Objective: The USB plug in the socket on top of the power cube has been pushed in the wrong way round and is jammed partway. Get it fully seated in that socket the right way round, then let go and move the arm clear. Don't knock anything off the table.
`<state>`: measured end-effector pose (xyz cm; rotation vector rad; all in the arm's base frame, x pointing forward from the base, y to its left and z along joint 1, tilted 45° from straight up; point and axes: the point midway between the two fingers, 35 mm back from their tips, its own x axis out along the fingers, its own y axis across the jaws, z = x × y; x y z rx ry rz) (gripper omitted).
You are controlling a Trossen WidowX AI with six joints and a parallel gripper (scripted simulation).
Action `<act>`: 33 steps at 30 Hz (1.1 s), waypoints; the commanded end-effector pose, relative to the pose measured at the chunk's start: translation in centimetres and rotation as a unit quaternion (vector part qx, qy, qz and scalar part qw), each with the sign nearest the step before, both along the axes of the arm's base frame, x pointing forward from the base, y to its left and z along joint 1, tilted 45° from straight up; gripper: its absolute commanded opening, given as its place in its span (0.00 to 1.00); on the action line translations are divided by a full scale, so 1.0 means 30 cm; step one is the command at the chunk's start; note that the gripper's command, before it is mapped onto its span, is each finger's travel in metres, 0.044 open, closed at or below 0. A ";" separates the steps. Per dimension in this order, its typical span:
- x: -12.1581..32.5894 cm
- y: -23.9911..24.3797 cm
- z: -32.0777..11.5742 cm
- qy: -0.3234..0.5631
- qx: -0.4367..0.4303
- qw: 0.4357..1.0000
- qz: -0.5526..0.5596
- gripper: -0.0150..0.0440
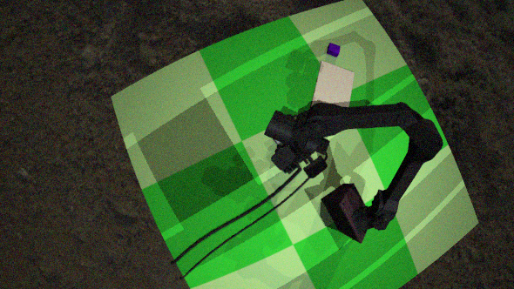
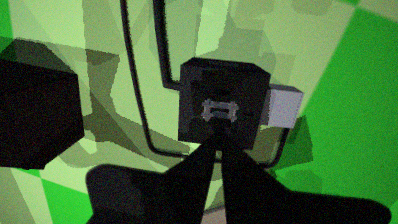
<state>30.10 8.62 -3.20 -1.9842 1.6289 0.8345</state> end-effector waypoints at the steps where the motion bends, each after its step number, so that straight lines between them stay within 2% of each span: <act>1: 0.000 -0.003 -0.004 0.003 -0.003 1.000 0.003 0.25; 33: 0.001 -0.012 -0.014 0.003 -0.003 1.000 0.003 0.25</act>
